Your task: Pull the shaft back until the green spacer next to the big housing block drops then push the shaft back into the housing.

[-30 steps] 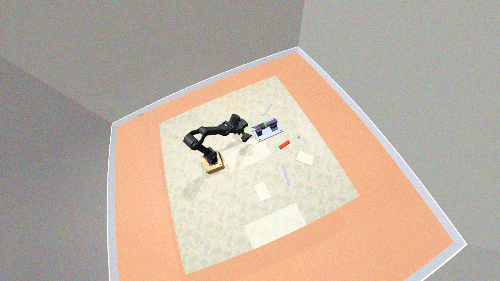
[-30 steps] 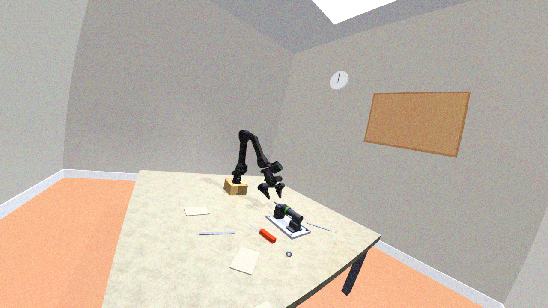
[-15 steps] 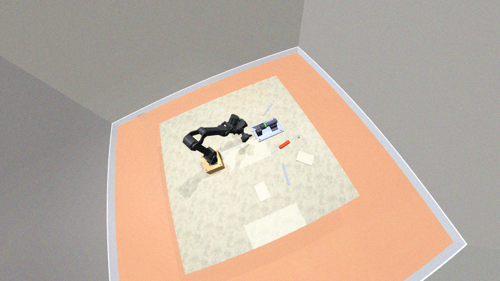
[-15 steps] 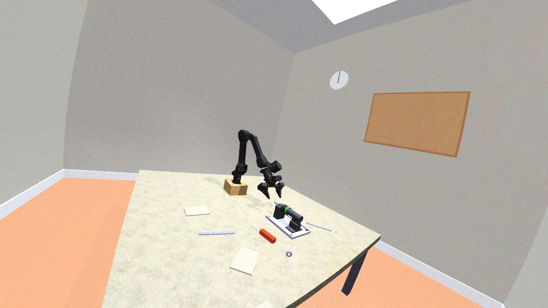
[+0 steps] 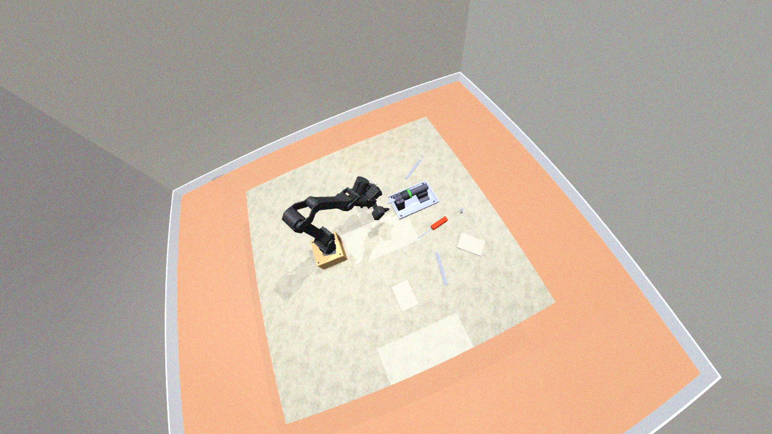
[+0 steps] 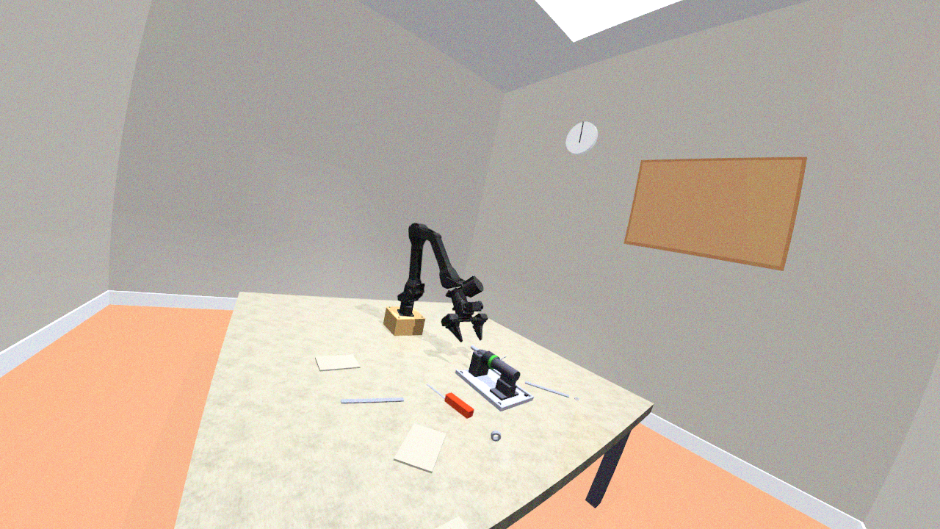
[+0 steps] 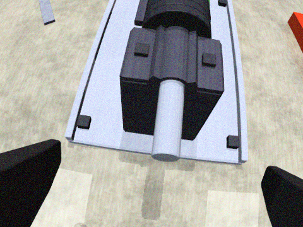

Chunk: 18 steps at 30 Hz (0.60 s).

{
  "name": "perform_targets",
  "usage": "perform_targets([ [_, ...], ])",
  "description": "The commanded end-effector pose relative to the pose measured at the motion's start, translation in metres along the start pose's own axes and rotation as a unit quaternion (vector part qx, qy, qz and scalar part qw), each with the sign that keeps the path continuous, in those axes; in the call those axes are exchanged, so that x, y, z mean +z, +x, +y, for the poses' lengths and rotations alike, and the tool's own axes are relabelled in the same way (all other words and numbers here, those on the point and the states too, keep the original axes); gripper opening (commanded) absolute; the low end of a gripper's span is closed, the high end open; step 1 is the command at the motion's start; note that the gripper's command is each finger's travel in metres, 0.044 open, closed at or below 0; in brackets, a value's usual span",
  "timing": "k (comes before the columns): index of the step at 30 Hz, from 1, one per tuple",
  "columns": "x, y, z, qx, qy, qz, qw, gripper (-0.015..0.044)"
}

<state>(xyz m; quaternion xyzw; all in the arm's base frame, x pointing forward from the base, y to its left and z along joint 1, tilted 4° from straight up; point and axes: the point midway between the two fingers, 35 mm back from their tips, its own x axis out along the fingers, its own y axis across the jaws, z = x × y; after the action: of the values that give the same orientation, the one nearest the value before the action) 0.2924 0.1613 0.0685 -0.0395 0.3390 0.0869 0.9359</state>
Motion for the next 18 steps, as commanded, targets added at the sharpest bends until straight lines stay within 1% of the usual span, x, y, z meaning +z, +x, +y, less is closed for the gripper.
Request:
perform_targets([
  [1, -0.001, 0.0, -0.001, -0.002, 0.002, 0.0, 1.0, 0.044],
  [8, 0.0, 0.002, -0.001, -0.002, 0.002, 0.0, 1.0, 0.044],
  [18, 0.0, 0.018, -0.001, -0.002, 0.002, -0.001, 1.0, 0.044],
])
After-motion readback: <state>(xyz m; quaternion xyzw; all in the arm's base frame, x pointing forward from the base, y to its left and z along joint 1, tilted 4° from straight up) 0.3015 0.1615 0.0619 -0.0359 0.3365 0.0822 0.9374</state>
